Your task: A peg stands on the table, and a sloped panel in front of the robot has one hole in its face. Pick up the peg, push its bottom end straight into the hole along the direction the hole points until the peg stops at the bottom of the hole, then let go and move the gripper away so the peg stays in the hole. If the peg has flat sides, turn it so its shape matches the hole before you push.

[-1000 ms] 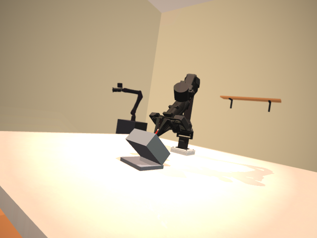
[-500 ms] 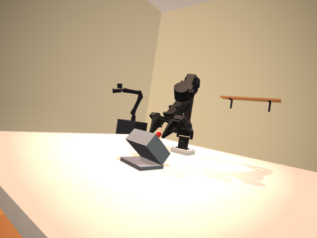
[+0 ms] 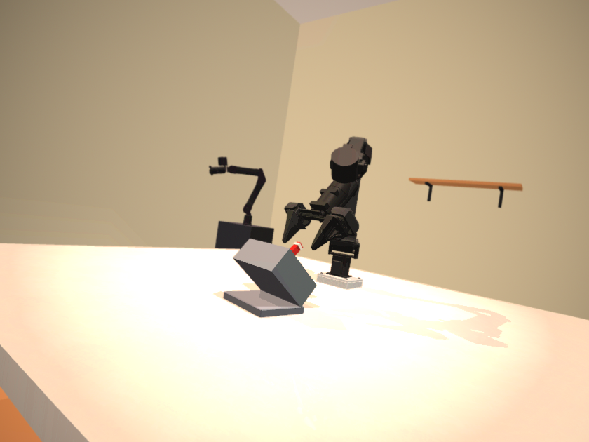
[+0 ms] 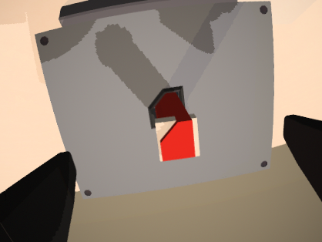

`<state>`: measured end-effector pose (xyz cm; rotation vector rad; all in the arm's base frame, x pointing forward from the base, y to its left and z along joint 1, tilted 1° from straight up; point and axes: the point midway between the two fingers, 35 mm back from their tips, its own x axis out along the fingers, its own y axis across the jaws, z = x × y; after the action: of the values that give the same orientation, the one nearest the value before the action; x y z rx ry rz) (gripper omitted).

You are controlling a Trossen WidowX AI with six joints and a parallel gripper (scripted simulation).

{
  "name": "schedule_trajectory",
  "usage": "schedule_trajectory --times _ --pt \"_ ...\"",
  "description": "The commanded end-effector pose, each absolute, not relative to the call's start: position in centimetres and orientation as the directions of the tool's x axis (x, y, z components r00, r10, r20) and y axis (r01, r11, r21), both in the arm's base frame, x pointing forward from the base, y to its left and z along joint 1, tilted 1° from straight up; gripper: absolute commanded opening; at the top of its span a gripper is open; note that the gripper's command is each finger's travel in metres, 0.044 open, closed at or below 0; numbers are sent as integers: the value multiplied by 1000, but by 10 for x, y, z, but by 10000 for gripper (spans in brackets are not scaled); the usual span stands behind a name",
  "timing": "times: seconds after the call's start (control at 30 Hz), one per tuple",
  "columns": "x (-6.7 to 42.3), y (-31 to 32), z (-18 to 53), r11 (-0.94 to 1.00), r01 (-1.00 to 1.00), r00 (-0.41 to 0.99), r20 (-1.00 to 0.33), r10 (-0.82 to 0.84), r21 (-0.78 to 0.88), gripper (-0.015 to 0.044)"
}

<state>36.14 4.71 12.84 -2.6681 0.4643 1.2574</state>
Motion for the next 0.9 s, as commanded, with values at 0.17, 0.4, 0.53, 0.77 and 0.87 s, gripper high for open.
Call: schedule_trajectory --times 0.17,0.4,0.53,0.77,0.87 --pt "352 52 147 -939 -344 608 -766 -210 -15 440" --pt "343 56 156 -939 -342 607 -767 -209 -15 440" --pt "338 58 162 -940 -342 607 -767 -208 -15 440" --pt "328 61 170 -940 -340 606 -768 -207 -15 440" --pt "324 62 172 -941 -339 606 -768 -207 -14 440"
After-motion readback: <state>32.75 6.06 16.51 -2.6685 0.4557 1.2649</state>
